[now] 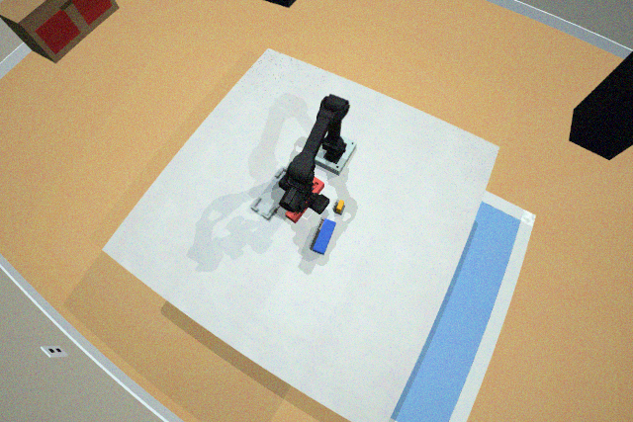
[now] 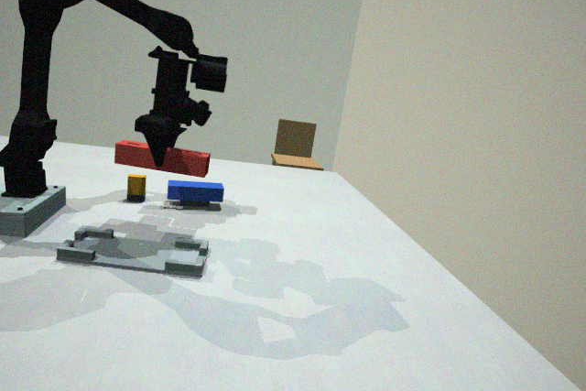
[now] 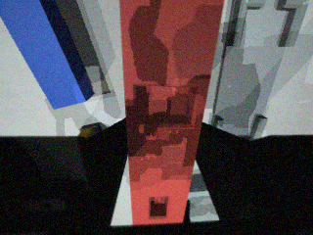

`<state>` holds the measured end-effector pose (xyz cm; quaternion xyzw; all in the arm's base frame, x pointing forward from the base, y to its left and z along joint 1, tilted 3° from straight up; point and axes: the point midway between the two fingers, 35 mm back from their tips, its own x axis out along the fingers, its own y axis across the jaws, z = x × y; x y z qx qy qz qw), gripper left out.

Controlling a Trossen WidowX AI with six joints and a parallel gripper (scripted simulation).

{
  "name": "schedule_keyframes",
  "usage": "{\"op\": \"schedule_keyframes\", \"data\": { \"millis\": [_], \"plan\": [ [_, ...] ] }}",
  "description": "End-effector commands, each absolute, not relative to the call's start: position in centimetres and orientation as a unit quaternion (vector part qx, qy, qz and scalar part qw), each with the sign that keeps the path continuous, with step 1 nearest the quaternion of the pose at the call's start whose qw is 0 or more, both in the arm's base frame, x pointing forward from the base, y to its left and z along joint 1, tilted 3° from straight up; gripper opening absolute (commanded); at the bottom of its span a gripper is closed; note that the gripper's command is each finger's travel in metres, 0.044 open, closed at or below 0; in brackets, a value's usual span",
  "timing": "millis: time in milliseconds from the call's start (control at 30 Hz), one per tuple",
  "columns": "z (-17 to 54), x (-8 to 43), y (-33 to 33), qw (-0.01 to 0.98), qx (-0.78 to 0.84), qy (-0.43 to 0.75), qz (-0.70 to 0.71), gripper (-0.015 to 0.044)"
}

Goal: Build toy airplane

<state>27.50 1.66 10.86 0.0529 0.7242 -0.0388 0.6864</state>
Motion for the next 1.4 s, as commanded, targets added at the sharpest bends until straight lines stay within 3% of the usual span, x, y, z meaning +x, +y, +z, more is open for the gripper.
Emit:
{"op": "schedule_keyframes", "data": {
  "millis": [0,1367],
  "plan": [
    [12.4,27.6,1.7,0.694,0.053,0.717,-0.036,0.0],
    [8.2,28.5,-8.3,0.697,0.036,0.715,-0.027,0.0]
  ]
}}
